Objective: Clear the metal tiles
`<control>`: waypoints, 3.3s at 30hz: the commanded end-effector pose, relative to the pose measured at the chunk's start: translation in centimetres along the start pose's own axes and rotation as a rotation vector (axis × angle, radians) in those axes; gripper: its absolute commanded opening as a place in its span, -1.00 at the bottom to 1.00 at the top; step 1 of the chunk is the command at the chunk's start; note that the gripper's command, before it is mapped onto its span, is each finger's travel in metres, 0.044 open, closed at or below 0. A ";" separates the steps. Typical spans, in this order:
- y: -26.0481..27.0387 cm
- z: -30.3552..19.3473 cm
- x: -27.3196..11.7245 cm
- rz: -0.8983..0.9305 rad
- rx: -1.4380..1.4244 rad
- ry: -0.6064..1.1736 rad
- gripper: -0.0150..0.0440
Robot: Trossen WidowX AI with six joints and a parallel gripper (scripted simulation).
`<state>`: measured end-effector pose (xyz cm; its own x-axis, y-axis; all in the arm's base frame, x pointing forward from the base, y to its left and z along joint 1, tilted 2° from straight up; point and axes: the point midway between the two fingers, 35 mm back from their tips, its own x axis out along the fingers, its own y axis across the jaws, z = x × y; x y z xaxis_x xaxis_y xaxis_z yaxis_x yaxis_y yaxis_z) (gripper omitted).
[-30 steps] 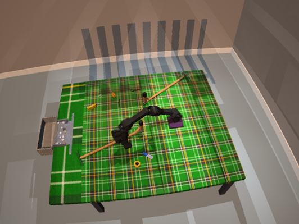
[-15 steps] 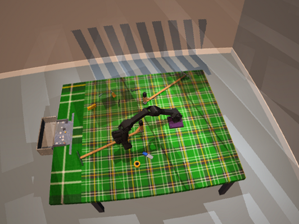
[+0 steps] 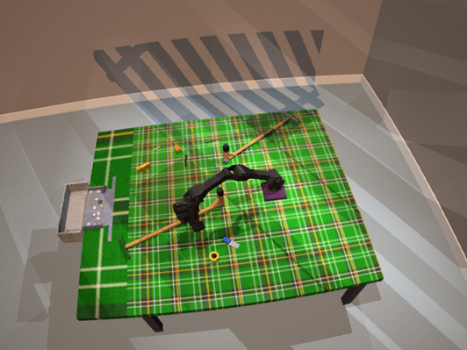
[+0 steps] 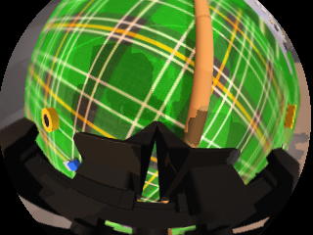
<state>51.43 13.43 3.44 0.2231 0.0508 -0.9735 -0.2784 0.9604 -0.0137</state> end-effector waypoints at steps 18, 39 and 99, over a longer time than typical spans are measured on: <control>-2.1 0.1 0.2 0.002 -0.005 0.005 -0.49; -4.2 0.2 0.2 0.000 -0.005 0.005 -0.49; -6.7 1.5 -6.1 -0.005 -0.015 -0.071 -0.49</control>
<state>53.41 7.14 9.68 0.2913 0.0664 -0.9543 -0.2933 0.9557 -0.0230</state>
